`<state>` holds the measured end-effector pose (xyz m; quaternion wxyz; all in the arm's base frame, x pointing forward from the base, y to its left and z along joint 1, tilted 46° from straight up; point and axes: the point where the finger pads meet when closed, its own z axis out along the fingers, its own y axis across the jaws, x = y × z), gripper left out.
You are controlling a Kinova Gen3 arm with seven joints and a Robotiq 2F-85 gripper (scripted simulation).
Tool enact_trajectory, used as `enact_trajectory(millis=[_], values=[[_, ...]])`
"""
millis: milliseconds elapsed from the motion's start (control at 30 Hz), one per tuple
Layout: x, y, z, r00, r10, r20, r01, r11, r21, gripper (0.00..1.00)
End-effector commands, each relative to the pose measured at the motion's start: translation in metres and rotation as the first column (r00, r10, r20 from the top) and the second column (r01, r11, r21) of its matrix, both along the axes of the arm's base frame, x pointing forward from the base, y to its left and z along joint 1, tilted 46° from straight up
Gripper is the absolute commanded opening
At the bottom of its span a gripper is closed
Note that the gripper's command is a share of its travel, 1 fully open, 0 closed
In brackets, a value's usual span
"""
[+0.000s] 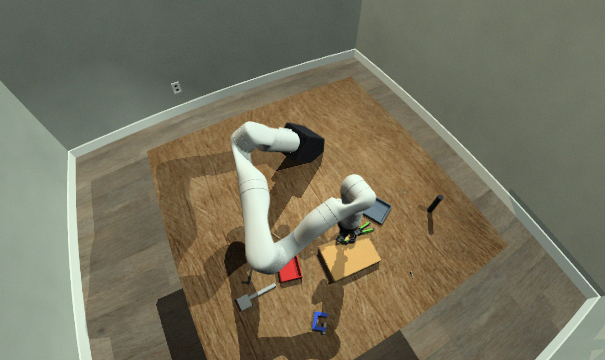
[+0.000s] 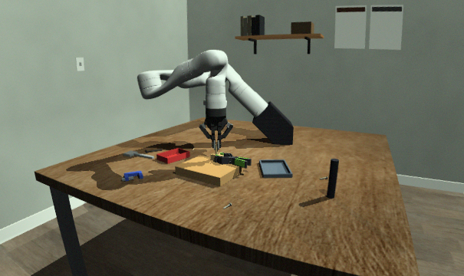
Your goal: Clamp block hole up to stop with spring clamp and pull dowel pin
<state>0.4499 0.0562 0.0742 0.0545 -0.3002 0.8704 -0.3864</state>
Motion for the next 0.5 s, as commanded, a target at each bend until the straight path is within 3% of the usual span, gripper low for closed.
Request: enact_trajectory(millis=[0, 467], values=[[0.0001, 0.0007, 0.0005, 1.0, -0.005, 0.006, 0.004, 1.0, 0.003, 0.1], [0.0001, 0.0008, 0.0006, 0.999, -0.027, 0.027, 0.027, 1.0, 0.014, 0.1]])
